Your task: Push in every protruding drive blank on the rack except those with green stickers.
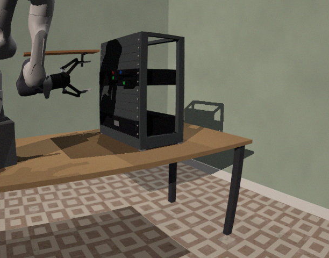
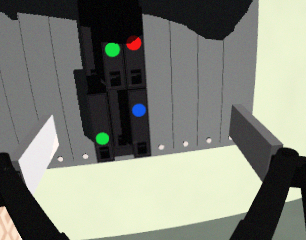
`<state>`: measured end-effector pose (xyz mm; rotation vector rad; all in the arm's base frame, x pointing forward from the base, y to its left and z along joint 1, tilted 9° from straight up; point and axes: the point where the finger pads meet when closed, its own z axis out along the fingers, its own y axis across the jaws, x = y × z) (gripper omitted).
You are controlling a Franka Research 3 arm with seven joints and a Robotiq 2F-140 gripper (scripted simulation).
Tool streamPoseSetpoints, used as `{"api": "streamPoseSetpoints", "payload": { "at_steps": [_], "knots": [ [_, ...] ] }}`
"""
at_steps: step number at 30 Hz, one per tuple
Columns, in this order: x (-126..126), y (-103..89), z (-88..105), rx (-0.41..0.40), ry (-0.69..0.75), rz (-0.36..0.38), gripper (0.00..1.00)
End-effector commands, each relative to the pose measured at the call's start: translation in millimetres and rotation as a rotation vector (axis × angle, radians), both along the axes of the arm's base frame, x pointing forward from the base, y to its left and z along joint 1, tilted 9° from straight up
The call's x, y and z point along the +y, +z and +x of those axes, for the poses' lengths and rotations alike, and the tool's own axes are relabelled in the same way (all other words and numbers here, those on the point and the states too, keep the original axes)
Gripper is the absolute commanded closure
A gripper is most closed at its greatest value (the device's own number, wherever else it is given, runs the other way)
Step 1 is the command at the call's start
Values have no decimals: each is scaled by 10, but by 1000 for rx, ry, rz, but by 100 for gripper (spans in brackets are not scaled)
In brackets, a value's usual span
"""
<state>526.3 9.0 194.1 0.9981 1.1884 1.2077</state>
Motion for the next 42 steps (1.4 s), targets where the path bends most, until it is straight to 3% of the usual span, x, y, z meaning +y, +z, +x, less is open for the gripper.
{"api": "streamPoseSetpoints", "payload": {
  "at_steps": [1,16,26,42],
  "knots": [
    [22,-138,70,92,-43,-19,0],
    [355,-218,873,92,-43,-19,0],
    [430,-236,1055,92,-43,-19,0],
    [434,-237,1065,92,-43,-19,0]
  ]
}}
